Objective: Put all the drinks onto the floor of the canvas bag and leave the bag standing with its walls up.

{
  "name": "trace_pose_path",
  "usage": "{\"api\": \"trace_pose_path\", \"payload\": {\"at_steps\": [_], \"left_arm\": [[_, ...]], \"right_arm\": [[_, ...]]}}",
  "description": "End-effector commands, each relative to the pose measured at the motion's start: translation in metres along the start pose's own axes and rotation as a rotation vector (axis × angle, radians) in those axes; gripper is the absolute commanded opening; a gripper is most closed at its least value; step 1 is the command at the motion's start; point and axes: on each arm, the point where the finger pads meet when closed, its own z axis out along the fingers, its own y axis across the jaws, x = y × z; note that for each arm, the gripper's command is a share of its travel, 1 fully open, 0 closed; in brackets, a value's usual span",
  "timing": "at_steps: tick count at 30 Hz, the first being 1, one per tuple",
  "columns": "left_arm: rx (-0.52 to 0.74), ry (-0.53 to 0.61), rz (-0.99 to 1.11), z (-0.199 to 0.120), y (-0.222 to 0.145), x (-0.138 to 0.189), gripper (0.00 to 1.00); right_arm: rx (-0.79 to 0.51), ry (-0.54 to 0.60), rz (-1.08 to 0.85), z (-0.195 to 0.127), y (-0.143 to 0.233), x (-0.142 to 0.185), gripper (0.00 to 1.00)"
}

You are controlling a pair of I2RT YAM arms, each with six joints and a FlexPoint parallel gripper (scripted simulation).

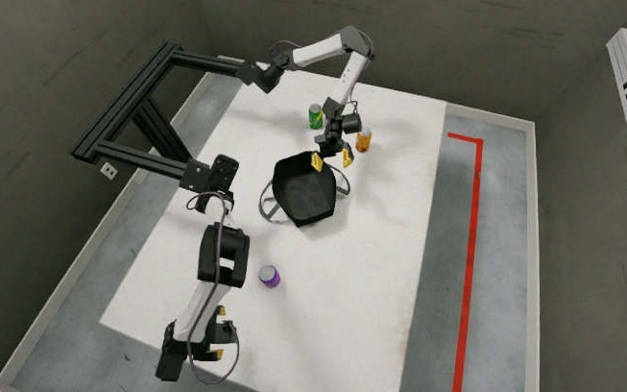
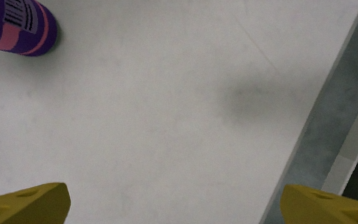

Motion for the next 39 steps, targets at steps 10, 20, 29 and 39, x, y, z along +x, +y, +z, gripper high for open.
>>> {"api": "trace_pose_path", "payload": {"at_steps": [10,20,29,39], "left_arm": [[-0.167,0.232,-0.407,-0.063,0.092,0.05,1.0],[-0.349,0.333,-0.606,-0.124,0.153,0.072,1.0],[-0.566,0.418,-0.864,-0.202,0.199,0.083,1.0],[-0.763,0.436,-0.987,-0.268,0.234,0.079,1.0]], "right_arm": [[0.037,0.056,0.085,0.045,-0.009,-0.083,1.0],[0.075,-0.003,0.14,0.067,-0.002,-0.154,1.0],[0.129,-0.126,0.269,0.075,0.017,-0.24,1.0],[0.129,-0.267,0.358,0.065,0.038,-0.306,1.0]]}}
